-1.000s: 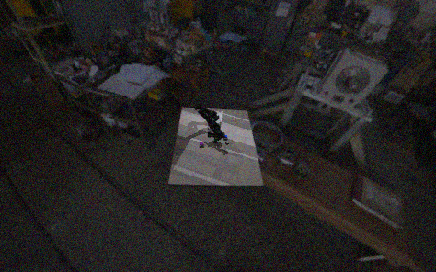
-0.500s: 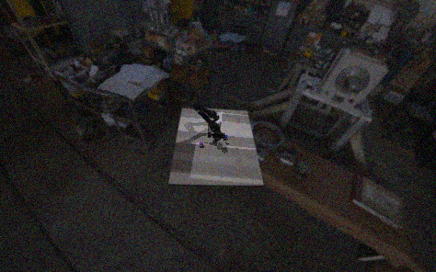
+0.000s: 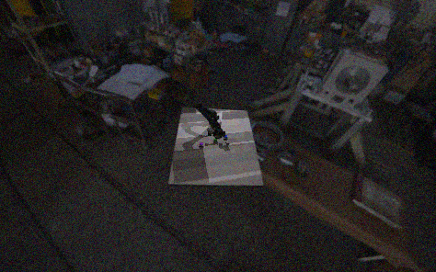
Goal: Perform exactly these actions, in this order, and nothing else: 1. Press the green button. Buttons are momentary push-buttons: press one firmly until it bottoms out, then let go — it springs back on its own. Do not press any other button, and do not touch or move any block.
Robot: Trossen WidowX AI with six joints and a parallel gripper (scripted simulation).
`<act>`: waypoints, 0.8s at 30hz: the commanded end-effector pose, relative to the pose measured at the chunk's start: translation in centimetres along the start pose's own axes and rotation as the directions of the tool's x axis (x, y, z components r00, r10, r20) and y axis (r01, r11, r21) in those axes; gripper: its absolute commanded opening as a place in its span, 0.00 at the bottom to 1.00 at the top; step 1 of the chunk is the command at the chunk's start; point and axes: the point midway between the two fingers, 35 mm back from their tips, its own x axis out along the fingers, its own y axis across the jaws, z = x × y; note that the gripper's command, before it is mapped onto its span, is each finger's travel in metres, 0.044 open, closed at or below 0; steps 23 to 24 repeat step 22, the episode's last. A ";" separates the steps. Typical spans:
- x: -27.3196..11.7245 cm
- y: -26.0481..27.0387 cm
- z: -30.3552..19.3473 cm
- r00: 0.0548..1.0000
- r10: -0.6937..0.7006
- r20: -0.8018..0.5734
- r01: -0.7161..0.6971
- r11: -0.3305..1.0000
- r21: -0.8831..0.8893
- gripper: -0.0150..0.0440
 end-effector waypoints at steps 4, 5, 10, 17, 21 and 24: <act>-1.5 1.6 1.1 1.000 0.017 0.010 -0.018 1.000 0.015 0.47; -1.9 2.6 1.6 1.000 0.023 0.013 -0.023 1.000 0.016 0.51; -4.8 10.0 3.2 0.999 0.045 0.025 -0.045 0.999 0.024 0.73; -7.3 19.8 1.7 1.000 0.029 0.008 -0.030 0.999 0.015 0.93; -7.5 20.9 1.3 1.000 0.024 0.006 -0.024 1.000 0.015 0.93; -7.5 20.9 1.3 1.000 0.024 0.006 -0.024 1.000 0.015 0.93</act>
